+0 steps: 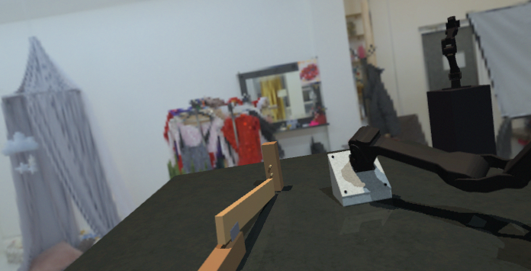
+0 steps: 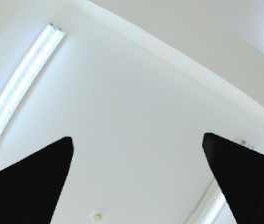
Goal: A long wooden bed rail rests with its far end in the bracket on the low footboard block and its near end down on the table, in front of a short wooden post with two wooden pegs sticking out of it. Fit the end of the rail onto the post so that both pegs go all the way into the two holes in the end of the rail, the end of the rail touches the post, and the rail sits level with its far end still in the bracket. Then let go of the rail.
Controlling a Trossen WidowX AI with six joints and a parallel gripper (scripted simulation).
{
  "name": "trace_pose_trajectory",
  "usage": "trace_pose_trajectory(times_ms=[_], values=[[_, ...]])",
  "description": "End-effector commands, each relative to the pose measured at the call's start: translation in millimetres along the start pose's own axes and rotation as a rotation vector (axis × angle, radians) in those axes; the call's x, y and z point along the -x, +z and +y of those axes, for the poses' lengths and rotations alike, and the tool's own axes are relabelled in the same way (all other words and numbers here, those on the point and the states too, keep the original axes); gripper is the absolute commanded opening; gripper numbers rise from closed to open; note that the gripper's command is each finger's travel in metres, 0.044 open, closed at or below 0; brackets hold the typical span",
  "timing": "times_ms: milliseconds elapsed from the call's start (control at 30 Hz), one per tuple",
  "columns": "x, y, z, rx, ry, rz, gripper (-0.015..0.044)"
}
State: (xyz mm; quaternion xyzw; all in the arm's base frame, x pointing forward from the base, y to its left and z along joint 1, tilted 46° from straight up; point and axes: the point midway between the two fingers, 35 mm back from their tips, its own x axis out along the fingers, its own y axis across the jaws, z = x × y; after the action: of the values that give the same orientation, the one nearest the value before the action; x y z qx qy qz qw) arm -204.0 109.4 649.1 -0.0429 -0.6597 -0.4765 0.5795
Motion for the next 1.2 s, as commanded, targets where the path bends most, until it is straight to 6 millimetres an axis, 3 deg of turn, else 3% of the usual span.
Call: trace_pose_trajectory(times_ms=[0,100,200,433,600,933,1167], values=[[-0.5,-1.1,0.2,0.002,0.001,0.003,0.0426],[-6.9,-17.5,3.0,0.039,0.016,0.041,0.044],[-18.6,-53.0,8.7,0.116,0.052,0.121,0.044],[-38.3,-159.3,24.4,0.341,0.173,0.349,0.044],[-38.7,-242.8,33.1,0.508,0.287,0.519,0.044],[-4.7,-395.5,22.9,0.771,0.477,0.839,0.044],[50.5,-502.3,11.9,0.932,0.742,1.088,0.044]])
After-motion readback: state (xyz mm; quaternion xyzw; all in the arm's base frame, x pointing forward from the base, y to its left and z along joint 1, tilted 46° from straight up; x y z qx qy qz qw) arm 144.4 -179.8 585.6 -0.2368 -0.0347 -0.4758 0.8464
